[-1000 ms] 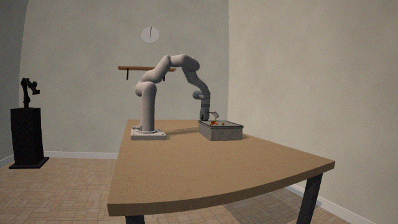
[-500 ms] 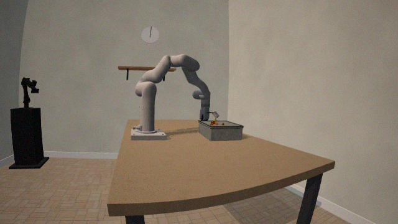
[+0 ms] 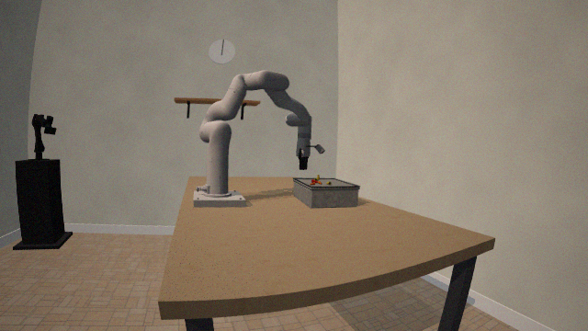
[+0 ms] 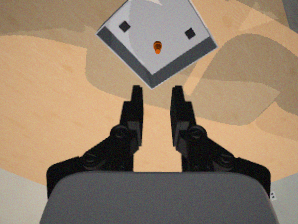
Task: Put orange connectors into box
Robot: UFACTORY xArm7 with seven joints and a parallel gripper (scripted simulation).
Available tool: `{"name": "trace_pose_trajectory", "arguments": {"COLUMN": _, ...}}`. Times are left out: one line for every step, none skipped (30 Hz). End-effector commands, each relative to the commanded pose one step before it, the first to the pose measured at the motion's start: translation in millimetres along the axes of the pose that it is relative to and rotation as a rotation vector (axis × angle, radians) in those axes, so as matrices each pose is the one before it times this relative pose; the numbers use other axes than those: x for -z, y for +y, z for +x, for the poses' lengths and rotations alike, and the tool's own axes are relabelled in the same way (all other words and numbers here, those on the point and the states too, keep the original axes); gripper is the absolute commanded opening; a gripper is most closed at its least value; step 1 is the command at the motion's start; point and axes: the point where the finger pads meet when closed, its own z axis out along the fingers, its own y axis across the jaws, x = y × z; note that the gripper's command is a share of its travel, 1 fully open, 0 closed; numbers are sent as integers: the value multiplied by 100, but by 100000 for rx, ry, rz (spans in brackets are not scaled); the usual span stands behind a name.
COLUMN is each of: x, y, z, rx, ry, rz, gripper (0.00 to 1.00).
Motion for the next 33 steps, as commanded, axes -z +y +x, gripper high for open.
{"name": "trace_pose_trajectory", "arguments": {"x": 3785, "y": 143, "z": -25, "rx": -19, "ry": -97, "rz": -338, "gripper": 26}}
{"name": "trace_pose_trajectory", "arguments": {"x": 28, "y": 0, "z": 0, "rx": 0, "ry": 0, "rz": 0, "gripper": 26}}
{"name": "trace_pose_trajectory", "arguments": {"x": 1, "y": 0, "z": 0, "rx": 0, "ry": 0, "rz": 0, "gripper": 26}}
{"name": "trace_pose_trajectory", "arguments": {"x": 0, "y": 0, "z": 0, "rx": 0, "ry": 0, "rz": 0, "gripper": 26}}
{"name": "trace_pose_trajectory", "arguments": {"x": 0, "y": 0, "z": 0, "rx": 0, "ry": 0, "rz": 0, "gripper": 26}}
{"name": "trace_pose_trajectory", "arguments": {"x": 0, "y": 0, "z": 0, "rx": 0, "ry": 0, "rz": 0, "gripper": 26}}
{"name": "trace_pose_trajectory", "arguments": {"x": 0, "y": 0, "z": 0, "rx": 0, "ry": 0, "rz": 0, "gripper": 26}}
{"name": "trace_pose_trajectory", "arguments": {"x": 0, "y": 0, "z": 0, "rx": 0, "ry": 0, "rz": 0, "gripper": 26}}
{"name": "trace_pose_trajectory", "arguments": {"x": 0, "y": 0, "z": 0, "rx": 0, "ry": 0, "rz": 0, "gripper": 26}}
{"name": "trace_pose_trajectory", "arguments": {"x": 0, "y": 0, "z": 0, "rx": 0, "ry": 0, "rz": 0, "gripper": 26}}
{"name": "trace_pose_trajectory", "arguments": {"x": 0, "y": 0, "z": 0, "rx": 0, "ry": 0, "rz": 0, "gripper": 26}}
{"name": "trace_pose_trajectory", "arguments": {"x": 0, "y": 0, "z": 0, "rx": 0, "ry": 0, "rz": 0, "gripper": 26}}
{"name": "trace_pose_trajectory", "arguments": {"x": 0, "y": 0, "z": 0, "rx": 0, "ry": 0, "rz": 0, "gripper": 26}}
{"name": "trace_pose_trajectory", "arguments": {"x": 0, "y": 0, "z": 0, "rx": 0, "ry": 0, "rz": 0, "gripper": 26}}
{"name": "trace_pose_trajectory", "arguments": {"x": 0, "y": 0, "z": 0, "rx": 0, "ry": 0, "rz": 0, "gripper": 26}}
{"name": "trace_pose_trajectory", "arguments": {"x": 0, "y": 0, "z": 0, "rx": 0, "ry": 0, "rz": 0, "gripper": 26}}
{"name": "trace_pose_trajectory", "arguments": {"x": 0, "y": 0, "z": 0, "rx": 0, "ry": 0, "rz": 0, "gripper": 26}}
{"name": "trace_pose_trajectory", "arguments": {"x": 0, "y": 0, "z": 0, "rx": 0, "ry": 0, "rz": 0, "gripper": 26}}
{"name": "trace_pose_trajectory", "arguments": {"x": 0, "y": 0, "z": 0, "rx": 0, "ry": 0, "rz": 0, "gripper": 26}}
{"name": "trace_pose_trajectory", "arguments": {"x": 0, "y": 6, "z": 8, "rx": 19, "ry": 3, "rz": -1, "gripper": 26}}
{"name": "trace_pose_trajectory", "arguments": {"x": 0, "y": 0, "z": 0, "rx": 0, "ry": 0, "rz": 0, "gripper": 26}}
{"name": "trace_pose_trajectory", "arguments": {"x": 0, "y": 0, "z": 0, "rx": 0, "ry": 0, "rz": 0, "gripper": 26}}
{"name": "trace_pose_trajectory", "arguments": {"x": 2, "y": 39, "z": 56, "rx": 126, "ry": 22, "rz": -6, "gripper": 26}}
{"name": "trace_pose_trajectory", "arguments": {"x": 6, "y": 100, "z": 142, "rx": 321, "ry": 55, "rz": -17, "gripper": 26}}
{"name": "trace_pose_trajectory", "arguments": {"x": 11, "y": 185, "z": 259, "rx": 588, "ry": 100, "rz": -32, "gripper": 26}}
{"name": "trace_pose_trajectory", "arguments": {"x": 16, "y": 292, "z": 395, "rx": 909, "ry": 151, "rz": -51, "gripper": 26}}
{"name": "trace_pose_trajectory", "arguments": {"x": 21, "y": 418, "z": 542, "rx": 1267, "ry": 203, "rz": -74, "gripper": 26}}
{"name": "trace_pose_trajectory", "arguments": {"x": 25, "y": 563, "z": 689, "rx": 1647, "ry": 252, "rz": -103, "gripper": 26}}
{"name": "trace_pose_trajectory", "arguments": {"x": 26, "y": 727, "z": 825, "rx": 2035, "ry": 292, "rz": -136, "gripper": 26}}
{"name": "trace_pose_trajectory", "arguments": {"x": 24, "y": 906, "z": 941, "rx": 2420, "ry": 319, "rz": -171, "gripper": 26}}
{"name": "trace_pose_trajectory", "arguments": {"x": 19, "y": 1099, "z": 1025, "rx": 2790, "ry": 328, "rz": -207, "gripper": 26}}
{"name": "trace_pose_trajectory", "arguments": {"x": 9, "y": 1163, "z": 963, "rx": 2811, "ry": 288, "rz": -215, "gripper": 26}}
{"name": "trace_pose_trajectory", "arguments": {"x": 0, "y": 632, "z": 470, "rx": 1470, "ry": 134, "rz": -114, "gripper": 26}}
